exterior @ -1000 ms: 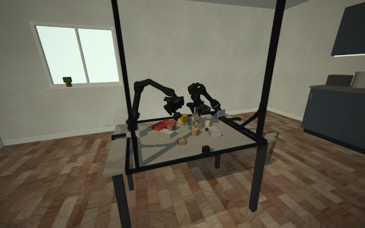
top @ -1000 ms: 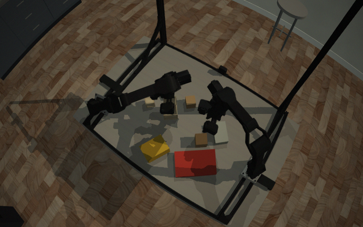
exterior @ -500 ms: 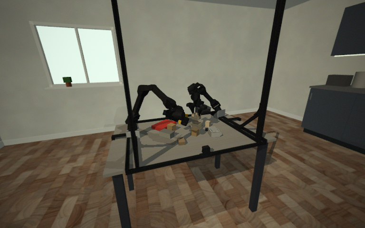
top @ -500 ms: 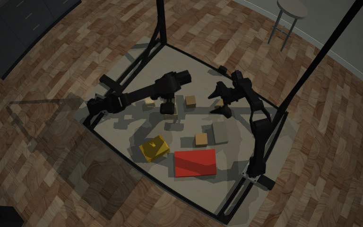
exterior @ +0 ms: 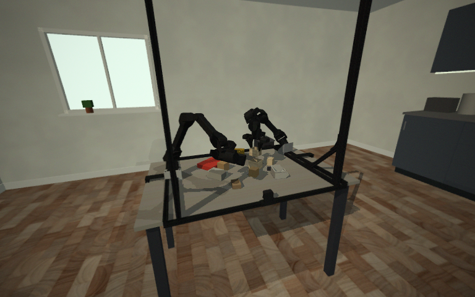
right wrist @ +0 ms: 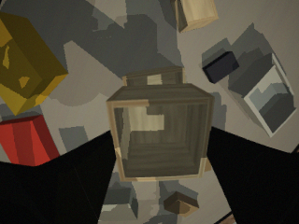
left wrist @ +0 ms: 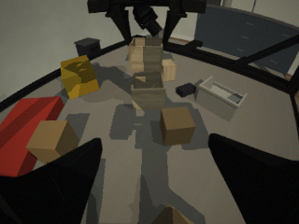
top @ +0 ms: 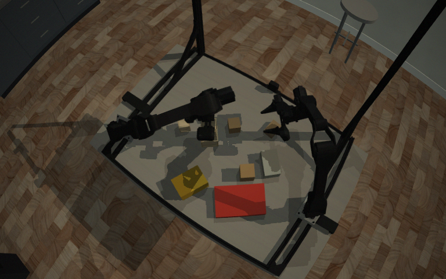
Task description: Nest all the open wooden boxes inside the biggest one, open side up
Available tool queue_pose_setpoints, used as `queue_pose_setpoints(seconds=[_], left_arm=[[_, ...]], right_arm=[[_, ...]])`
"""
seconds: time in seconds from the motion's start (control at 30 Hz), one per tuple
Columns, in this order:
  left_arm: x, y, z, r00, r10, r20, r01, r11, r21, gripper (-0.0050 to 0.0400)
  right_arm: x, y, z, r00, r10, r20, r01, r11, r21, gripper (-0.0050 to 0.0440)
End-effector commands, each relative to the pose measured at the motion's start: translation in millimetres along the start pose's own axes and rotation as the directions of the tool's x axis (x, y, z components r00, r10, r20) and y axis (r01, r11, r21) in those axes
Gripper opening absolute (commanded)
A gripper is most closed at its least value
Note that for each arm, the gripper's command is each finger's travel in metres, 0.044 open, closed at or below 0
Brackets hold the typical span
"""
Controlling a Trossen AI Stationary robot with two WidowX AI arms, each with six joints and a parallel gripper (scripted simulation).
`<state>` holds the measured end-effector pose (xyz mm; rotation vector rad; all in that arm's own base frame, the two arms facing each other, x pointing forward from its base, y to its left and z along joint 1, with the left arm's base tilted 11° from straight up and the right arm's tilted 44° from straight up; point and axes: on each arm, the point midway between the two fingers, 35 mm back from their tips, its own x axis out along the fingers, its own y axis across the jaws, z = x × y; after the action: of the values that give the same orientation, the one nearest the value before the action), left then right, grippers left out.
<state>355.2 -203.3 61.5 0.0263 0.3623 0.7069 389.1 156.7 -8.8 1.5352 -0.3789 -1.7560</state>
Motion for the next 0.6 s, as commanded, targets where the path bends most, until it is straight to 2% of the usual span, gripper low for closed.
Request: queue_pose_setpoints(seconds=[0.0,0.57], left_arm=[[0.2,-1,-2,1.000,-0.001,0.006,0.001,1.000,-0.003,0.0400],[0.2,-1,-2,1.000,-0.001,0.006,0.001,1.000,-0.003,0.0400]], right_arm=[[3.8,-1,0,1.000,-0.002,0.006,0.002,1.000,-0.025,0.0000],[17.3,-1,0,1.000,-0.004,0.009,0.004,0.996,-0.086,0.0000]])
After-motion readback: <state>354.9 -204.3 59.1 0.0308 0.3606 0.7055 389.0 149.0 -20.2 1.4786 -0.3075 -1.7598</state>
